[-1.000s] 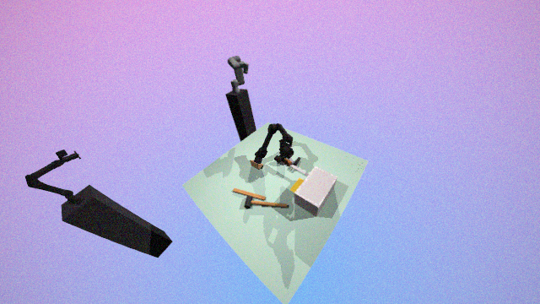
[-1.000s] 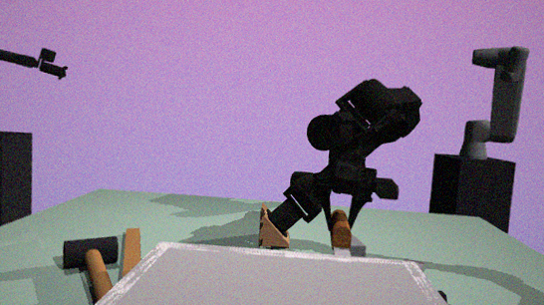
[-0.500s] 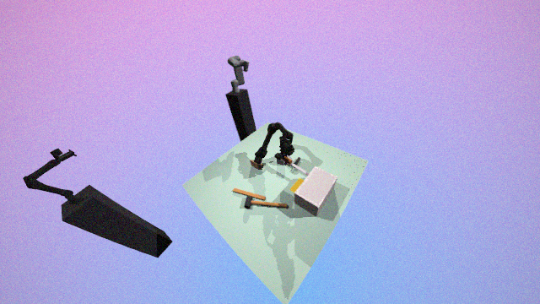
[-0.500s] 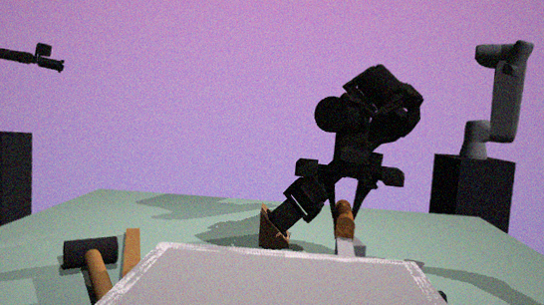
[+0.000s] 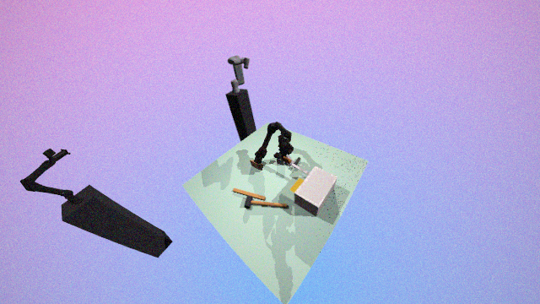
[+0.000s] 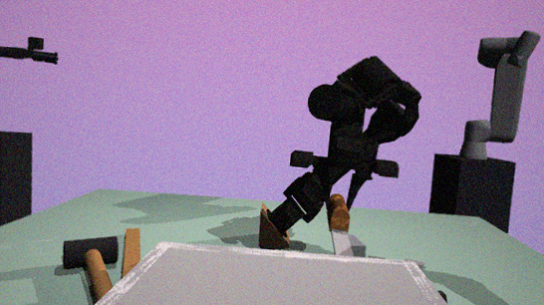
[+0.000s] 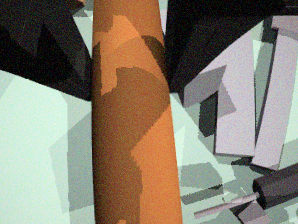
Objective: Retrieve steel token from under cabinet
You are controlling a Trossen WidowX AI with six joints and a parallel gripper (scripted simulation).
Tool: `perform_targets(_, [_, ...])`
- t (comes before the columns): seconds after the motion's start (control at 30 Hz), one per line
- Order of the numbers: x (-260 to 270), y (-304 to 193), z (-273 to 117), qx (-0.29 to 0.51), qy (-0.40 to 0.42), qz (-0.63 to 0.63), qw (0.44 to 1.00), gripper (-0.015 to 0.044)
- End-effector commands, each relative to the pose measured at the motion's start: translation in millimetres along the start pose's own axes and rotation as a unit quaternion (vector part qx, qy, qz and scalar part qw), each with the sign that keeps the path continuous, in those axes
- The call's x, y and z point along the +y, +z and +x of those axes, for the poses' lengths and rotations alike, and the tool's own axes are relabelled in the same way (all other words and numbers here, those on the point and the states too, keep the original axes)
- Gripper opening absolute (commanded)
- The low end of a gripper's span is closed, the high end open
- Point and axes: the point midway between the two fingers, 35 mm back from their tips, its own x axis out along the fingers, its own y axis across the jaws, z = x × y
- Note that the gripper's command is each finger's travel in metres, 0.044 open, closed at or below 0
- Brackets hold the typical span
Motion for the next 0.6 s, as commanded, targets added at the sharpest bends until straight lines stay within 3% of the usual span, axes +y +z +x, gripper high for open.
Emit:
perform_targets(0.0, [-2.7,1.4,-4.1,-0.012,0.004,0.008,1.0,0.0])
perform_targets(0.57, [-8.9,1.9,-3.8,-0.009,0.005,0.008,1.0,0.0])
